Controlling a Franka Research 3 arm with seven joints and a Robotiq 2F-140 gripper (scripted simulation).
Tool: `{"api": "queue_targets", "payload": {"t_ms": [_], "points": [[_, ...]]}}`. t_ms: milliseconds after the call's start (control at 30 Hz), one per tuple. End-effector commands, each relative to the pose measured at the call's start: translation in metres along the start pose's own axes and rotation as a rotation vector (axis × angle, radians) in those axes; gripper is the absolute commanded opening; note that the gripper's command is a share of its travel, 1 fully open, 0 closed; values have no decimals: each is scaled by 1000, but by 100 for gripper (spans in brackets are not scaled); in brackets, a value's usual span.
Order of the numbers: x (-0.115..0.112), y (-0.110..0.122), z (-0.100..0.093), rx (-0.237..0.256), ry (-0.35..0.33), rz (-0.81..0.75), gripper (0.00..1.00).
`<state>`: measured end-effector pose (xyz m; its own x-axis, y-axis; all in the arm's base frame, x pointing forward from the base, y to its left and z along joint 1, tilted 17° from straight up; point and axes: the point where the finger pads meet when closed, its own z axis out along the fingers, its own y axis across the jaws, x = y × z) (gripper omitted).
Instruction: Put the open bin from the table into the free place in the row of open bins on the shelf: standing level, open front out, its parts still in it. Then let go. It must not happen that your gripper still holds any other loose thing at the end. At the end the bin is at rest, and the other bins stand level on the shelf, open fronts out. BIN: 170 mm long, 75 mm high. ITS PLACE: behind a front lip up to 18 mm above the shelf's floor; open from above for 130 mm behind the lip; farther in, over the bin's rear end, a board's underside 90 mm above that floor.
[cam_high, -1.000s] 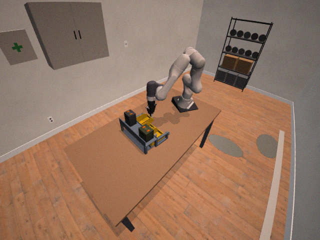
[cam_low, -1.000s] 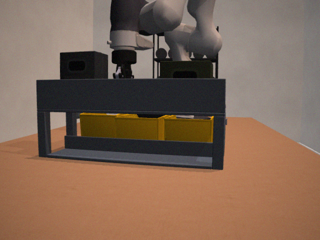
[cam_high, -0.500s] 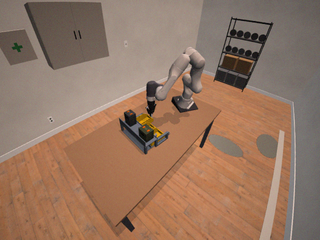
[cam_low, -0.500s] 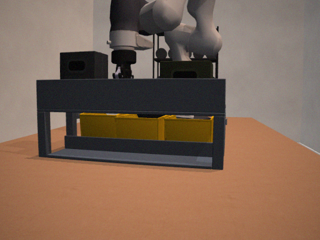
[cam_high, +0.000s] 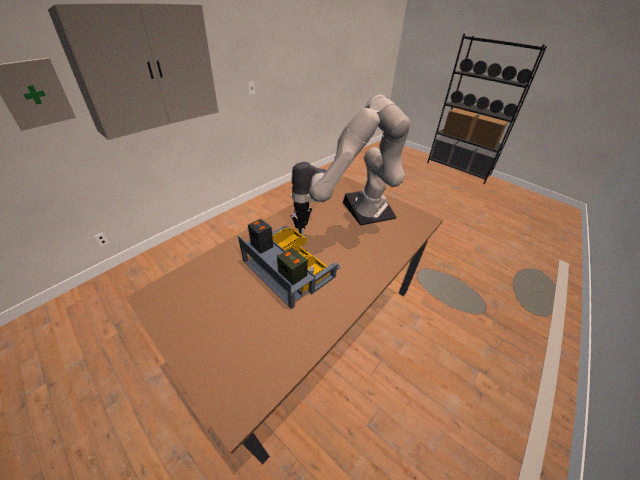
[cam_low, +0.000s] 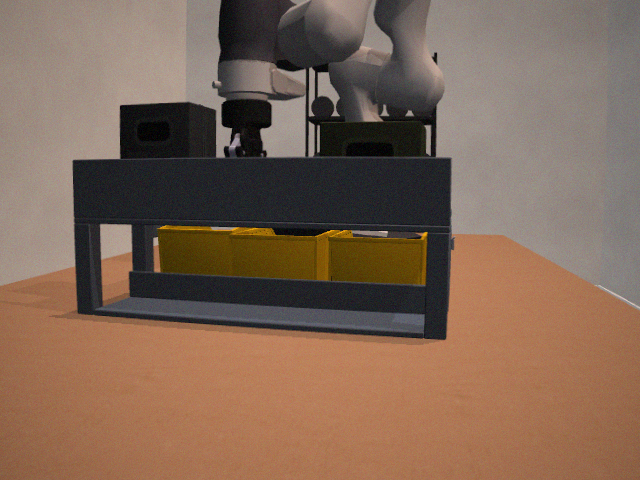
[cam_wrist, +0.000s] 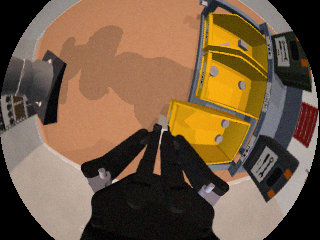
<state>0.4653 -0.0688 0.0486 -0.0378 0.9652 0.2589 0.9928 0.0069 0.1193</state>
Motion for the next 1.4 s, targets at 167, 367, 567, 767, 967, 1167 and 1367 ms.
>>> {"api": "queue_targets", "payload": {"t_ms": [167, 367, 567, 767, 967, 1167, 1367], "points": [[1, 5, 1, 3, 1, 4, 0], [1, 7, 1, 3, 1, 4, 0], [1, 11, 1, 3, 1, 4, 0], [1, 15, 1, 3, 1, 4, 0], [1, 18, 1, 3, 1, 4, 0], [1, 23, 1, 3, 1, 4, 0], [1, 26, 1, 3, 1, 4, 0]]}}
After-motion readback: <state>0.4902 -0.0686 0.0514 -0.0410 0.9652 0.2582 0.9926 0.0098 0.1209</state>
